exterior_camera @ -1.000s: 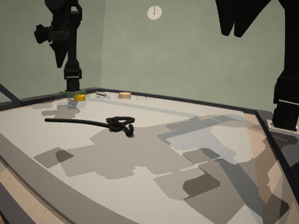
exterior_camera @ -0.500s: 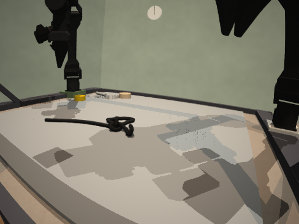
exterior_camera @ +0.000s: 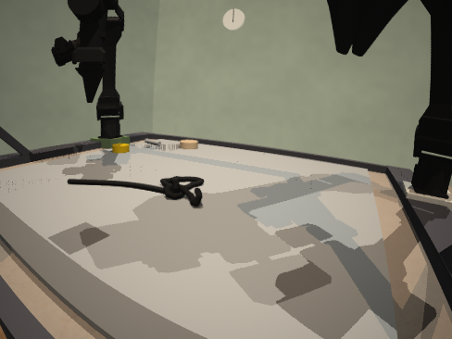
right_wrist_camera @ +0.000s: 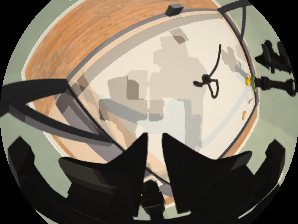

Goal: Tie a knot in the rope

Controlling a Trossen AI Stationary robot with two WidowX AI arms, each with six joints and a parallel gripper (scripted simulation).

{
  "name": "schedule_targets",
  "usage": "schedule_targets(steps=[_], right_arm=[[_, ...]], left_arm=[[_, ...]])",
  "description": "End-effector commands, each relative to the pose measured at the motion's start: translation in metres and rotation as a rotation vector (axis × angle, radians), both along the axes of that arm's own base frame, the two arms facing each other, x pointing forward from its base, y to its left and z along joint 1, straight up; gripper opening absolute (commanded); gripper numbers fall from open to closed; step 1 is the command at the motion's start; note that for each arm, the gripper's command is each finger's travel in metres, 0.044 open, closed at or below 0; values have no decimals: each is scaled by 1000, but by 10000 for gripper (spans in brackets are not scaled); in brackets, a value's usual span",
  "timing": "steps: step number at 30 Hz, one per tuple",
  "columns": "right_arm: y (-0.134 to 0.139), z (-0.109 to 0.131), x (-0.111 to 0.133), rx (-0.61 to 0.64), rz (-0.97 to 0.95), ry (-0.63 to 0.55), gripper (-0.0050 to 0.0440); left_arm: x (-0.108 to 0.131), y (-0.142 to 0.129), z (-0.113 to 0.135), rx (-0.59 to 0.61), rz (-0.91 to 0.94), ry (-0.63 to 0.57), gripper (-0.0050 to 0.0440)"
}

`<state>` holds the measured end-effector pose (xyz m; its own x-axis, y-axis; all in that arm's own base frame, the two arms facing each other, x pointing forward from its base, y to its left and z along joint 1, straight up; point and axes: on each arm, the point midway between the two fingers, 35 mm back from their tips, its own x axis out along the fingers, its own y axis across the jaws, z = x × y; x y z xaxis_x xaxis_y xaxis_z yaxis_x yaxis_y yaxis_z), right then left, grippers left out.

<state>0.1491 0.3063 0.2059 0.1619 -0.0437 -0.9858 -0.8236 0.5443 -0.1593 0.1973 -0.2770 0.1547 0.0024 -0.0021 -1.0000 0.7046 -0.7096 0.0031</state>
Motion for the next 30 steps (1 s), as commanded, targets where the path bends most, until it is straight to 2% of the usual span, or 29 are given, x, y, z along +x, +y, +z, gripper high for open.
schedule_targets(steps=[1, 4, 18, 25, 27, 30], right_arm=[[-1, 8, 0, 23, -3, -10, 65], [-1, 8, 0, 23, -3, -10, 65], [-1, 8, 3, 23, -3, -11, 65], [-2, 8, 30, 24, -3, -12, 65], [-2, 8, 30, 24, -3, -12, 65], [-4, 8, 52, 25, -3, -13, 65]], left_arm=[[0, 0, 7, -17, -126, -14, 85], [-1, 0, 7, -14, -342, -14, 85], [-1, 0, 7, -14, -354, -15, 85], [-1, 0, 7, -14, -354, -15, 85], [-1, 0, 7, -14, -354, -15, 85], [-1, 0, 7, -14, -354, -15, 85]])
